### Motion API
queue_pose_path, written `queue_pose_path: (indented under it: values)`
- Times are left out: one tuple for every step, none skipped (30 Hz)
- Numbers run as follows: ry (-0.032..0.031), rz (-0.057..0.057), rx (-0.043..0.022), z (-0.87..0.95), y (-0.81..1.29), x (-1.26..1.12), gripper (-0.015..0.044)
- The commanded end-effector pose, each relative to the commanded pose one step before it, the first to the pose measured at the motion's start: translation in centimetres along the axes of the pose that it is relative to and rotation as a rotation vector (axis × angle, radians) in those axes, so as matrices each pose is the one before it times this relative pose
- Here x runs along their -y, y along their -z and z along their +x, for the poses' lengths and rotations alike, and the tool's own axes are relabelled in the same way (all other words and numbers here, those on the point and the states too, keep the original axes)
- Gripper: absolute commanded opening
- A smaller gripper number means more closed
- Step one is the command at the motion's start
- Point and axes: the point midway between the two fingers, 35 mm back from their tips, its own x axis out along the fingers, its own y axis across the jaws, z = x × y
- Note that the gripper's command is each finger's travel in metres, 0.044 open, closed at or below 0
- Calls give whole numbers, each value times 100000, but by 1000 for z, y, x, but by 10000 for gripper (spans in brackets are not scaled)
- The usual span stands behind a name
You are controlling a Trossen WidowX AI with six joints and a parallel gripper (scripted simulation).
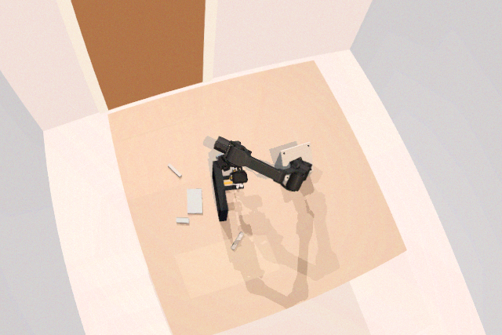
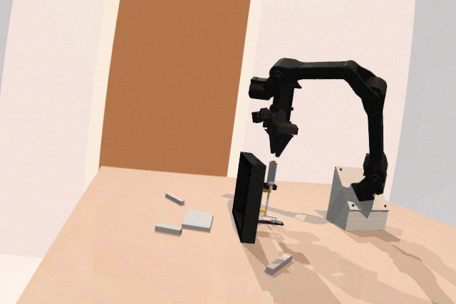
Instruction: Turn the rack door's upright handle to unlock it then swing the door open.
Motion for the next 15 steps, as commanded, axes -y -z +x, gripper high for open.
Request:
queue_pose_path:
  values:
    - [-2889,949,-23,-347,-78,126,287]
    - [2,0,1,27,-4,1,287]
    - [4,0,3,81,-11,3,287]
    - [7,0,6,135,-17,4,287]
    - [8,0,7,163,-20,5,287]
    - [7,0,6,164,-19,4,287]
    - [6,0,6,164,-18,4,287]
    - [6,0,6,164,-17,4,287]
    - [5,0,6,164,-16,3,287]
    - [4,-1,6,164,-15,3,287]
    - [4,-1,5,164,-14,3,287]
    - [3,-1,5,164,-13,2,287]
    - [2,-1,5,164,-12,2,287]
    - [2,-1,5,164,-11,2,287]
    - [1,-1,4,164,-10,1,287]
